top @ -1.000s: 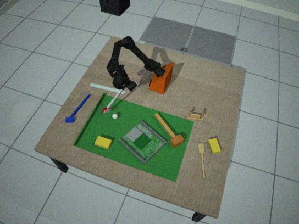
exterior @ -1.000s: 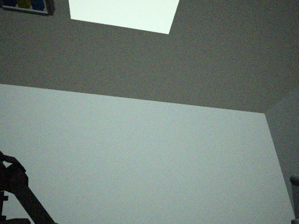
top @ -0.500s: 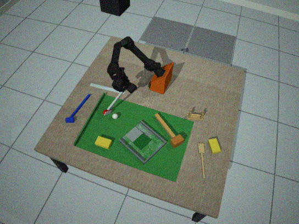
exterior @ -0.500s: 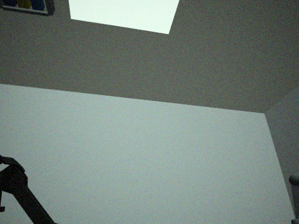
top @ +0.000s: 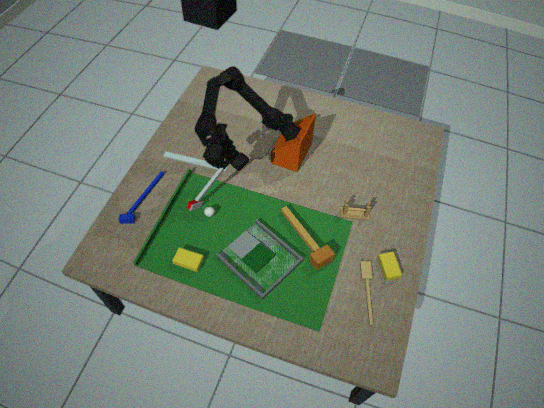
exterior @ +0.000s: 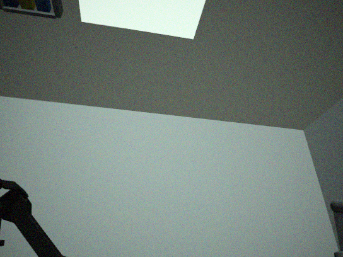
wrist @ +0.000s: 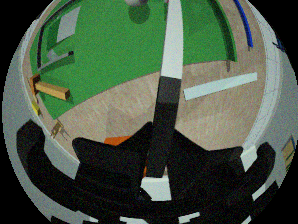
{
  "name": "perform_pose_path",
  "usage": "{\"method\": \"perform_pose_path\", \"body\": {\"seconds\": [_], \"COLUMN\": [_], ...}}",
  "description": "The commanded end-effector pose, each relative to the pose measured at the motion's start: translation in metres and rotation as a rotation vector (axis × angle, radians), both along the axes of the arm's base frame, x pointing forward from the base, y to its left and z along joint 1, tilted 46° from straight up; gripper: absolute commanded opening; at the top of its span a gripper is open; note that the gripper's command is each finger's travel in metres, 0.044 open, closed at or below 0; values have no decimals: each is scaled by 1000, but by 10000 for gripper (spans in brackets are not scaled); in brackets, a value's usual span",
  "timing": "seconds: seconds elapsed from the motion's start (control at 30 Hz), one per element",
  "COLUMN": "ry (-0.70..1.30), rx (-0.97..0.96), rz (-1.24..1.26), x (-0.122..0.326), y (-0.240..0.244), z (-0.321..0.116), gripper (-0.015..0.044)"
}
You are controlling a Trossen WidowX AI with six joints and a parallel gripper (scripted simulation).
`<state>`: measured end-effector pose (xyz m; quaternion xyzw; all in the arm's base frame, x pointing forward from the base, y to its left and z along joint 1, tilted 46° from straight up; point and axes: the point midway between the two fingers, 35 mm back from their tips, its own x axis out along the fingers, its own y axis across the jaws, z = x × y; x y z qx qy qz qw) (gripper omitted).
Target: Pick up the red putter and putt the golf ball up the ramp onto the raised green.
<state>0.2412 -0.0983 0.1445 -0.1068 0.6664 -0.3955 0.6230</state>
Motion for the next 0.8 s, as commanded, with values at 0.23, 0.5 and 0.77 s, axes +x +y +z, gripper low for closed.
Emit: {"method": "perform_pose_path", "body": {"seconds": [0.23, 0.5, 0.77], "ry": [-1, 7, 1], "rx": [-8, -1, 8], "rz": [10, 9, 12], "x": [-9, -8, 22], "y": [-21, -20, 24], "z": [18, 15, -28], "gripper": [0, 0, 0]}}
